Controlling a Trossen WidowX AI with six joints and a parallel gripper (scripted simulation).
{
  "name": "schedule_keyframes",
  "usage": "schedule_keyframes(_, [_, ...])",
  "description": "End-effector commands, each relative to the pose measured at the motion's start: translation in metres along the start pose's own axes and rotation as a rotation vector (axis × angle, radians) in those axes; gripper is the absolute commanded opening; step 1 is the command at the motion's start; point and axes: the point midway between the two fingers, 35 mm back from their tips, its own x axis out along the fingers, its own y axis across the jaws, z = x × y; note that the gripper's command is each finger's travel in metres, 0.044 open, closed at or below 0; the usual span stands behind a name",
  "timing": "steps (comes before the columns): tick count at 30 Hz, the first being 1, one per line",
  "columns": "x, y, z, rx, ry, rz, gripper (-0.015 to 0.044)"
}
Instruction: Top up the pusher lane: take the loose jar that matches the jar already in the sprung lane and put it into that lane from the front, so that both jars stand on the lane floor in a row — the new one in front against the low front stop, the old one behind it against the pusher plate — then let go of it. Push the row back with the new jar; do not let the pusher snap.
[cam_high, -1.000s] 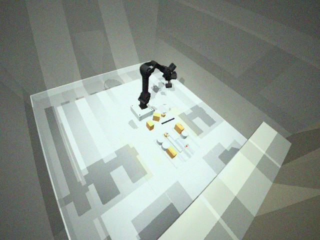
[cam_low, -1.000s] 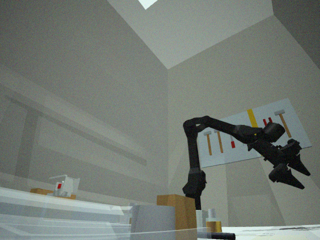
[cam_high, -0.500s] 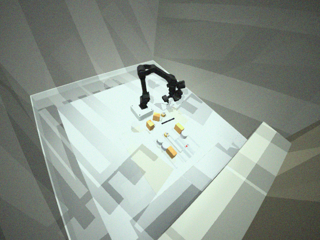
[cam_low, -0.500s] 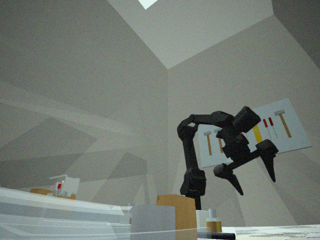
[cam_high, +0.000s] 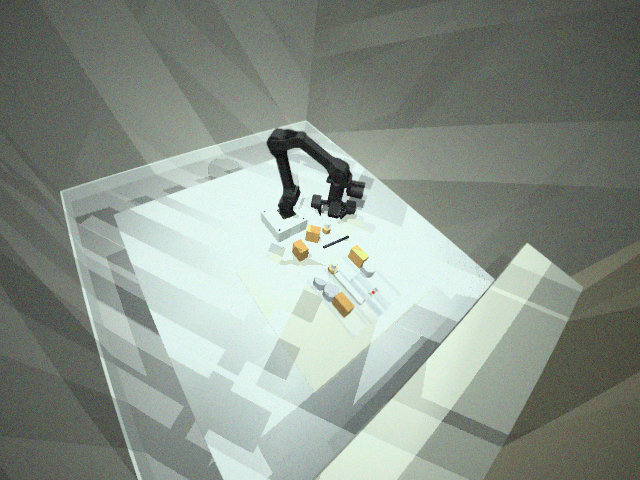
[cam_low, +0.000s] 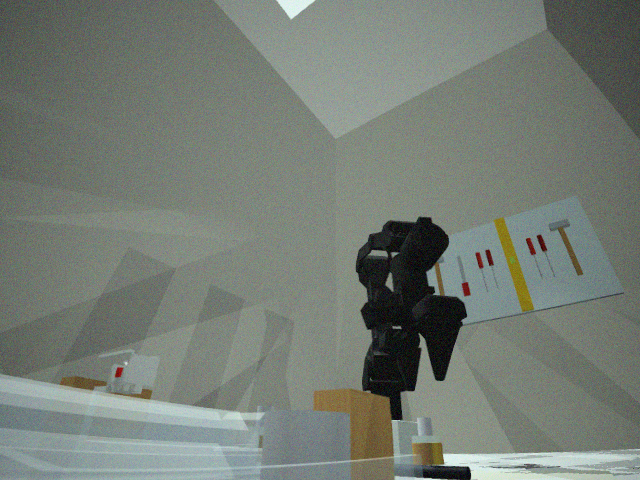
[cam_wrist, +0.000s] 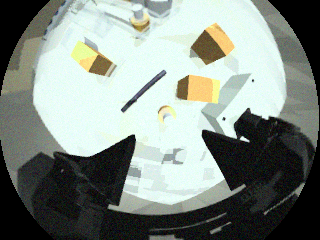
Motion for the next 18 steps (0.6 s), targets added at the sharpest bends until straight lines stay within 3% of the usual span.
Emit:
schedule_keyframes(1, [0.015,-0.004,0.002,0.013,-0.006,-0.012,0.0440])
schedule_keyframes(18, [0.047,-0.005,0.004,0.013,-0.006,-0.012,0.0440])
